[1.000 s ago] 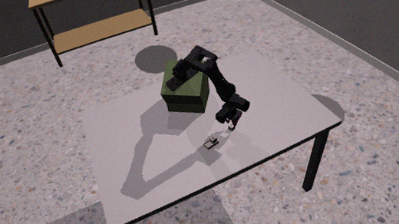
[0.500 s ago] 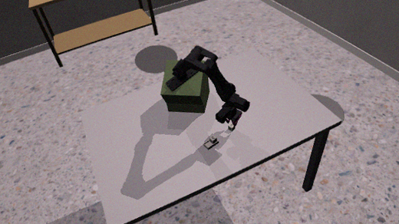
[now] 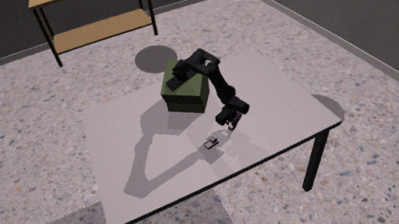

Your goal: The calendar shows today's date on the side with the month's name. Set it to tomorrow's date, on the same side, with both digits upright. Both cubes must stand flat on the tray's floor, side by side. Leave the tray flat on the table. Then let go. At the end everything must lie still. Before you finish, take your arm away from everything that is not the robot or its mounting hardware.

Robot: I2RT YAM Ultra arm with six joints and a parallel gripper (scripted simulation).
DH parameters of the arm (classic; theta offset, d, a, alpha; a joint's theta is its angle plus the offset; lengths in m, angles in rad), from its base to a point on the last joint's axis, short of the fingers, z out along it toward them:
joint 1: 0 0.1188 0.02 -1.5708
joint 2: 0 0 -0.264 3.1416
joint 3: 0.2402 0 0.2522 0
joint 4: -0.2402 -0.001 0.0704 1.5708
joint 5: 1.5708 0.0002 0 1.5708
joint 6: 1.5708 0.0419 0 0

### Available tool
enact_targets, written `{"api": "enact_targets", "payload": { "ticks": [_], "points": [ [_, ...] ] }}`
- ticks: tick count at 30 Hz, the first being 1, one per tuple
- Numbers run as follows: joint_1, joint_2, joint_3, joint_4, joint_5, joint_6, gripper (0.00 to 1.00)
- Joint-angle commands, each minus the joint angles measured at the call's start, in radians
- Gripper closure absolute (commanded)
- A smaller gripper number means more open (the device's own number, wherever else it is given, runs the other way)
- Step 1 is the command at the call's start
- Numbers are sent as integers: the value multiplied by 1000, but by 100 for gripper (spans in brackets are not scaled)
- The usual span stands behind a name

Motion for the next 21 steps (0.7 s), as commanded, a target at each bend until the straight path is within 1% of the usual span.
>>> {"api": "enact_targets", "payload": {
  "ticks": [1,8,21],
  "points": [
    [-1,8,9,16,1,-8,55],
    [-8,31,15,35,-1,-15,55],
    [-9,33,15,37,-1,-16,55]
  ]
}}
